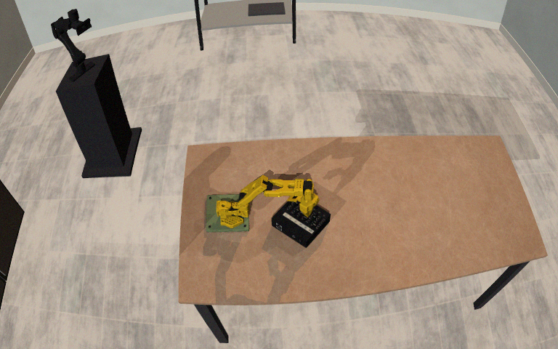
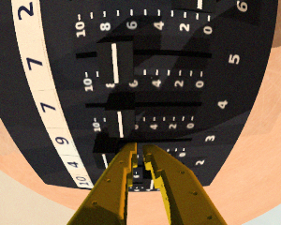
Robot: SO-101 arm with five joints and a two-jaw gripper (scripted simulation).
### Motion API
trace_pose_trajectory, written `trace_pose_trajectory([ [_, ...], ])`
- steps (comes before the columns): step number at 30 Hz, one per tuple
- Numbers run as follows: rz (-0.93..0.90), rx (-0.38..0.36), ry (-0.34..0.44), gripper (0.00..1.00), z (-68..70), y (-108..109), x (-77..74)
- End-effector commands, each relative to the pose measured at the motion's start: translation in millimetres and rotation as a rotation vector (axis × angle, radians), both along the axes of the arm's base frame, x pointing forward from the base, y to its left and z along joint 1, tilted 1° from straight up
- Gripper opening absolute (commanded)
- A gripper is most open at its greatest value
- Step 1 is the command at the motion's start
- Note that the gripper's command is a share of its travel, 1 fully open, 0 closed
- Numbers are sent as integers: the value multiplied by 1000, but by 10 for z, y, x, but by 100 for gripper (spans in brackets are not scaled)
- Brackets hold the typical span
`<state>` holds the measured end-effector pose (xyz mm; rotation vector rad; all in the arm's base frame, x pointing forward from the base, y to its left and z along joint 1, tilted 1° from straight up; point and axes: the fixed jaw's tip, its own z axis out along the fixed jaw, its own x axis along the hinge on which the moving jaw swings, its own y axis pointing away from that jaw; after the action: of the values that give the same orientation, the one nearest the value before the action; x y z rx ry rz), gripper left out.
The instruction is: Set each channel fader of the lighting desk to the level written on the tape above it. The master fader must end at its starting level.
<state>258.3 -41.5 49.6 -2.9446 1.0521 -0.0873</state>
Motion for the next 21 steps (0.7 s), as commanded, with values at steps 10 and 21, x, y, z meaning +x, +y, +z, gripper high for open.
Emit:
trace_pose_trajectory([
  [10, -23, 0, 10, 0, 9, -66, -39],
  [21, -22, -1, -7, 0, 9, -2, 13],
])
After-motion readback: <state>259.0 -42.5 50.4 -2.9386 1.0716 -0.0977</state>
